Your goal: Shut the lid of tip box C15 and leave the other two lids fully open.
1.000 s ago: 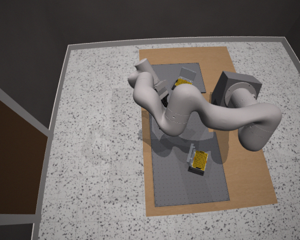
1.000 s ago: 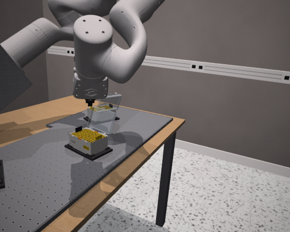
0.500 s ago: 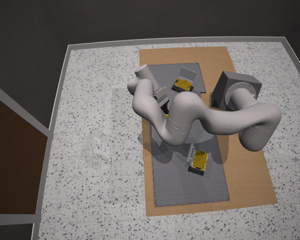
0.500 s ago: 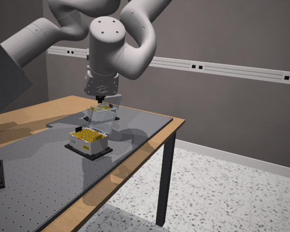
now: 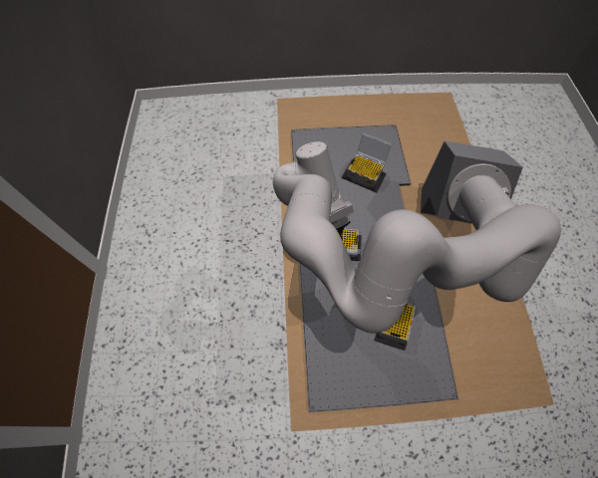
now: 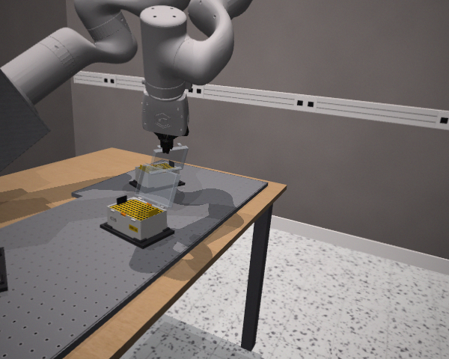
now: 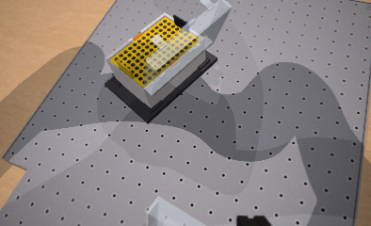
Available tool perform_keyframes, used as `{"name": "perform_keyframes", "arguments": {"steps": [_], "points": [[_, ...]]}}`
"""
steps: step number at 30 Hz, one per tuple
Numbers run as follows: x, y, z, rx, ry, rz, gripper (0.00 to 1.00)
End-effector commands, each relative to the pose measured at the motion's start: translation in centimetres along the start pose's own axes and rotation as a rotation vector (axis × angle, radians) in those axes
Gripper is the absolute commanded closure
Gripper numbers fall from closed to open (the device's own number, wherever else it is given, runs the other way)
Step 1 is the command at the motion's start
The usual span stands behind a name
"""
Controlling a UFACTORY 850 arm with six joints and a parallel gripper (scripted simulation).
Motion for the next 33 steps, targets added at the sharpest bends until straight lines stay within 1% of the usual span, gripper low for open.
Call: {"name": "perform_keyframes", "arguments": {"steps": [1,10,15,17,22,33], "points": [[0.2,0.5,1.5,-0.063,0.054,-0.026,1.0],[0.5,2.8,7.0,-0.25,0.27,-0.12,1.0],[0.4,3.2,8.0,-0.353,0.389,-0.172,1.0],[0.4,3.2,8.0,-0.353,0.389,-0.172,1.0],[0.4,3.6,8.8,-0.456,0.508,-0.224,1.0],[0.4,3.6,8.8,-0.456,0.508,-0.224,1.0]]}}
Point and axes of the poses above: the point where the finger pads meet when closed, its own y axis out along the fingers, its own x axis across the jaws, z = x × y, the point moved 8 cm from there along -y, back along the fingers, and after that the axes turned 1 degree about y, right-handed, at the moved point
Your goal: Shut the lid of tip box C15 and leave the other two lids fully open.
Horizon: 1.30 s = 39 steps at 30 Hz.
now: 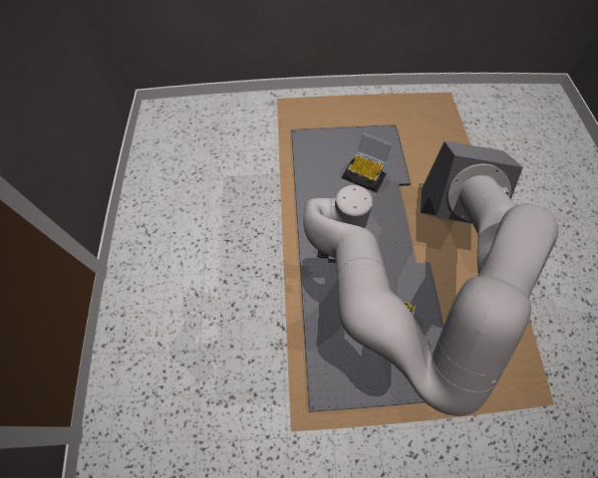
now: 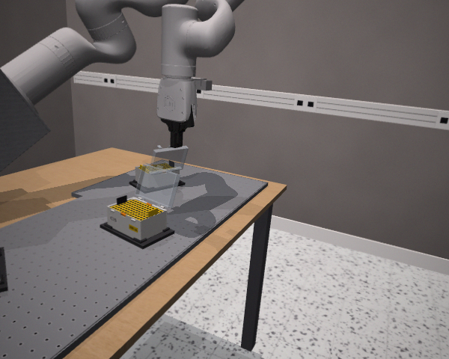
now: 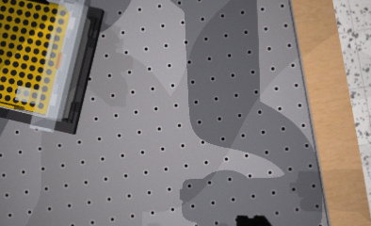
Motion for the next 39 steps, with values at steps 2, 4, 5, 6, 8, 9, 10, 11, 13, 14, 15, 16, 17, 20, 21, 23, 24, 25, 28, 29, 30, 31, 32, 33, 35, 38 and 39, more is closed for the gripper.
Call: {"name": "perform_keyframes", "arguments": {"steps": [2,4,5,6,8,9,10,11,13,14,15,16,17,20,21,23,24,25,28,29,30,31,32,33,35,38,39], "points": [[0.0,0.0,0.0,0.0,0.0,-0.001,1.0],[0.0,0.0,0.0,0.0,0.0,-0.001,1.0],[0.0,0.0,0.0,0.0,0.0,-0.001,1.0],[0.0,0.0,0.0,0.0,0.0,-0.001,1.0],[0.0,0.3,0.0,0.0,0.0,-0.001,1.0],[0.0,0.5,0.0,0.0,0.0,-0.001,1.0],[0.0,0.6,0.0,0.0,0.0,-0.001,1.0],[0.0,0.8,0.0,0.0,0.0,-0.001,1.0],[0.0,1.1,0.0,0.0,0.0,-0.001,1.0],[0.0,1.3,0.0,0.0,0.0,-0.001,1.0],[0.0,1.5,0.0,0.0,0.0,-0.001,1.0],[0.0,1.6,0.0,0.0,0.0,-0.001,1.0],[0.0,1.6,0.0,0.0,0.0,-0.001,1.0],[0.0,2.0,0.0,0.0,0.0,-0.001,1.0],[0.0,2.1,0.0,0.0,0.0,-0.001,1.0],[0.0,2.5,0.0,0.0,0.0,-0.001,1.0],[0.0,2.6,0.0,0.0,0.0,-0.001,1.0],[0.0,2.8,0.0,0.0,0.0,-0.001,1.0],[0.0,3.3,0.0,0.0,0.0,-0.001,1.0],[0.0,3.5,0.0,0.0,0.0,-0.001,1.0],[0.0,3.6,0.0,0.0,0.0,-0.001,1.0],[0.0,3.8,0.0,0.0,0.0,-0.001,1.0],[0.0,4.0,0.0,0.0,0.0,-0.001,1.0],[0.0,4.1,0.0,0.0,0.0,-0.001,1.0],[0.0,4.1,0.0,0.0,0.0,-0.001,1.0],[0.0,4.6,0.0,0.0,0.0,-0.001,1.0],[0.0,4.8,0.0,0.0,0.0,-0.001,1.0]]}}
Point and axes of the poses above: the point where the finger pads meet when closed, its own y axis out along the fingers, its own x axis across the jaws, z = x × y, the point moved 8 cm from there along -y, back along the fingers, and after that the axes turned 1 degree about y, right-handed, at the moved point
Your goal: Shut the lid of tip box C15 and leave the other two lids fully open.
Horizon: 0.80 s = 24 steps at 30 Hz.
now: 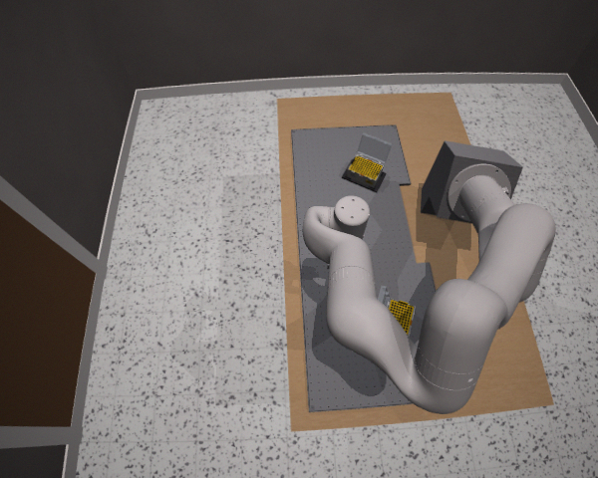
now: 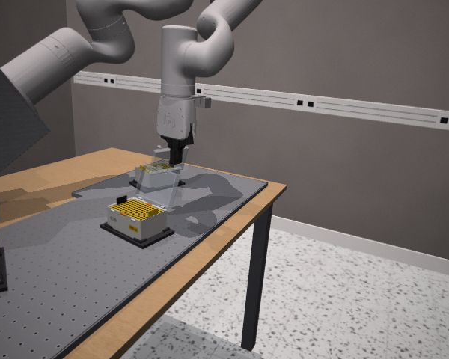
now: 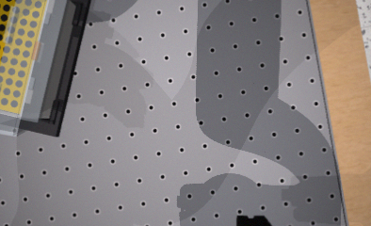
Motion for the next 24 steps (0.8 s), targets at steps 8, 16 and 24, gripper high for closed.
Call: {"name": "perform_keyframes", "arguments": {"steps": [8,16,24], "points": [[0.0,1.7,0.0,0.0,0.0,-0.001,1.0],[0.0,2.3,0.0,0.0,0.0,-0.001,1.0],[0.0,2.3,0.0,0.0,0.0,-0.001,1.0]]}}
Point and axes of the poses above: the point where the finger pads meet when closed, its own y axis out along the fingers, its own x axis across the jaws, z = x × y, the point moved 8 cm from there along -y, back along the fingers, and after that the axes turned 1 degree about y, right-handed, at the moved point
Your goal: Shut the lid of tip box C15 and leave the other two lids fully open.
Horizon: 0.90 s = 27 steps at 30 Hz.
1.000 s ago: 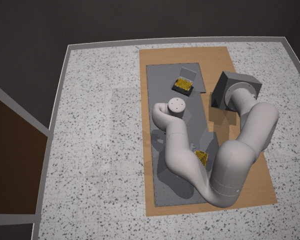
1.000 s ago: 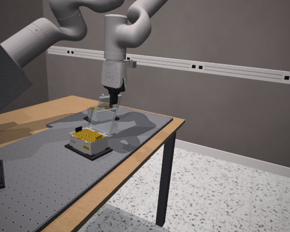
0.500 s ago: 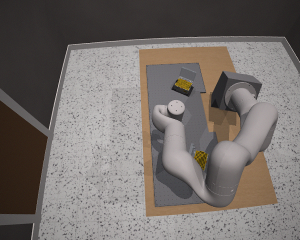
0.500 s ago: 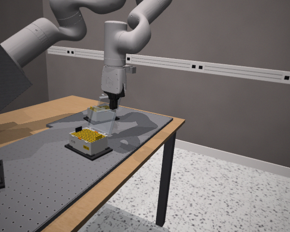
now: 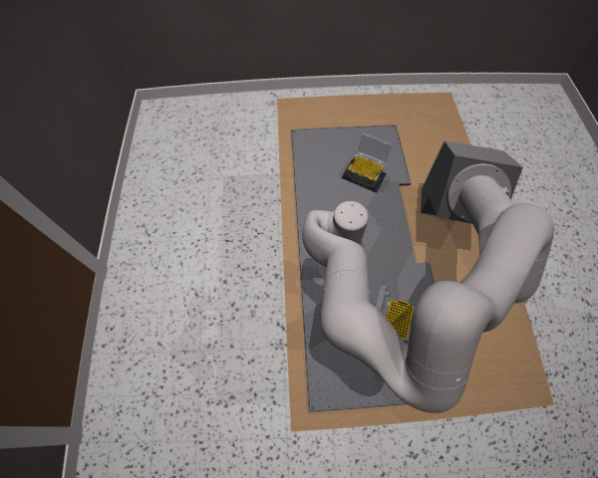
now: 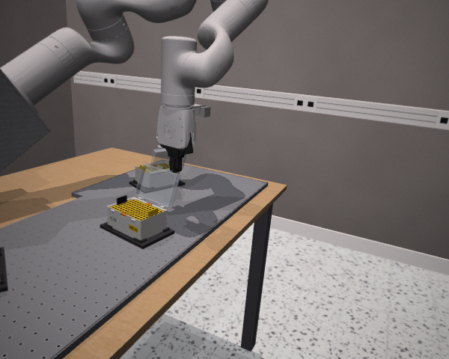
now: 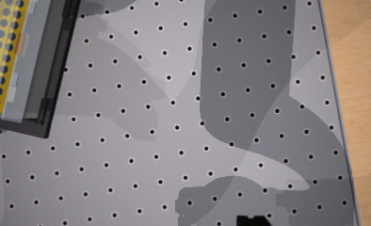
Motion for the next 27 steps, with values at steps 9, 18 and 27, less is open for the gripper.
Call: {"name": "perform_keyframes", "arguments": {"steps": [9,18,27], "points": [[0.0,-0.1,-0.9,0.0,0.0,-0.001,1.0],[0.1,-0.3,-2.1,0.0,0.0,-0.001,1.0],[0.1,-0.4,-3.0,0.0,0.0,-0.001,1.0]]}}
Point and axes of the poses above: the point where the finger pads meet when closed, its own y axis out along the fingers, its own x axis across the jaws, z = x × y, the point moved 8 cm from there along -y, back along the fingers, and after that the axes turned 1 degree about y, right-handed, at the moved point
